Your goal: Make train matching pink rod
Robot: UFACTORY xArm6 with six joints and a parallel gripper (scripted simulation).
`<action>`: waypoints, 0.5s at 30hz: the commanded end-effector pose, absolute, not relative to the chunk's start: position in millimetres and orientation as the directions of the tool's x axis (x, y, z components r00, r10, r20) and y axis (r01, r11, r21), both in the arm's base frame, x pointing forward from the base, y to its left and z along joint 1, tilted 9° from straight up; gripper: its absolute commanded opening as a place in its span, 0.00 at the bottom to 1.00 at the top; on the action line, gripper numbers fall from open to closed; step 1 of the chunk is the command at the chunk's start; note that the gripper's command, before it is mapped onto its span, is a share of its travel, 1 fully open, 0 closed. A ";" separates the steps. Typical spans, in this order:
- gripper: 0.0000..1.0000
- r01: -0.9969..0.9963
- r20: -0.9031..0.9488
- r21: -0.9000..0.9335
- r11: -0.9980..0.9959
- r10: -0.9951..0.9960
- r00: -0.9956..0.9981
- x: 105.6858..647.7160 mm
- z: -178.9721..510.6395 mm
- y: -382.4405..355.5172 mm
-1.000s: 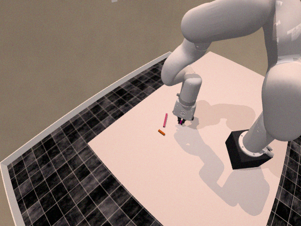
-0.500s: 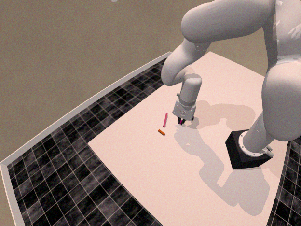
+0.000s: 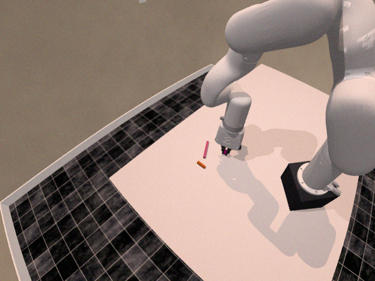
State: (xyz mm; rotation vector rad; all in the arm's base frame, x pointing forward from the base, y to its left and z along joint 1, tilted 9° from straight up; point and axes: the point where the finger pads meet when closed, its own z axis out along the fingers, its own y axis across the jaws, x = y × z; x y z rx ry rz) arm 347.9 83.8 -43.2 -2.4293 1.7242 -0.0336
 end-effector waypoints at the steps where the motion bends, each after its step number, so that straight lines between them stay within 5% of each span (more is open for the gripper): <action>1: 0.04 -0.936 -0.075 -0.147 -0.321 -0.939 0.334 349.1 -45.1 84.2; 15: 0.04 -0.936 -0.075 -0.147 -0.321 -0.939 0.334 350.0 -53.1 85.2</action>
